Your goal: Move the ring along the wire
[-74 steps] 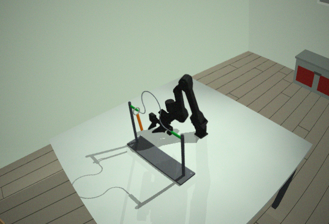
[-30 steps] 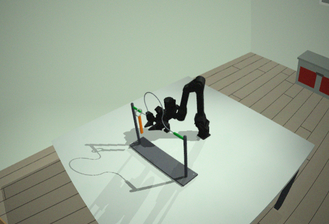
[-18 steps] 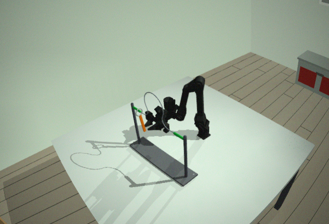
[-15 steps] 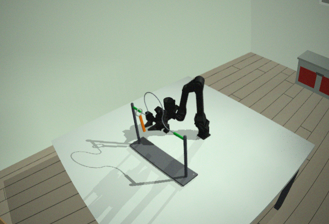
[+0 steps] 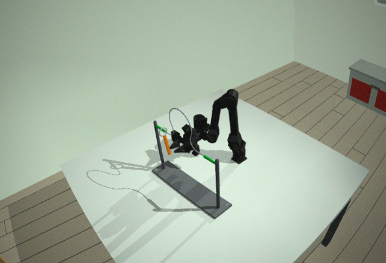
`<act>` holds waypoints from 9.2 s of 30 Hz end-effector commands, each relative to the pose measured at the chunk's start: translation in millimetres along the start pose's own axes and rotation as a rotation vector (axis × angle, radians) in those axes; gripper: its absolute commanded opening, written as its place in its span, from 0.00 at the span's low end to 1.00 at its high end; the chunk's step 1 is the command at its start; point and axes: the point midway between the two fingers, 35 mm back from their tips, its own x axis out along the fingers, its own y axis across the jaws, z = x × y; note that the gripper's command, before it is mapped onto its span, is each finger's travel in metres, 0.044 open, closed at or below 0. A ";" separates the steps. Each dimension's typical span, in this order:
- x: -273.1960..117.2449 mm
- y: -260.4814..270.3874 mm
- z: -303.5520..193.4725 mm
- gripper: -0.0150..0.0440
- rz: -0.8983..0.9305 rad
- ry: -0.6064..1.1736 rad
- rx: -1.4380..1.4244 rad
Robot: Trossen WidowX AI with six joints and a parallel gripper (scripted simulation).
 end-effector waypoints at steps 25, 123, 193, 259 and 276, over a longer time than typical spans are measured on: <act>31.4 -1.8 -1.3 0.53 -0.005 0.017 0.020; 73.5 1.6 0.9 0.53 -0.004 -0.010 0.014; 71.7 3.2 12.9 0.00 -0.006 0.000 0.017; 72.8 93.1 21.6 0.00 -0.010 0.002 0.314; 67.7 140.0 46.2 0.00 0.004 0.052 0.626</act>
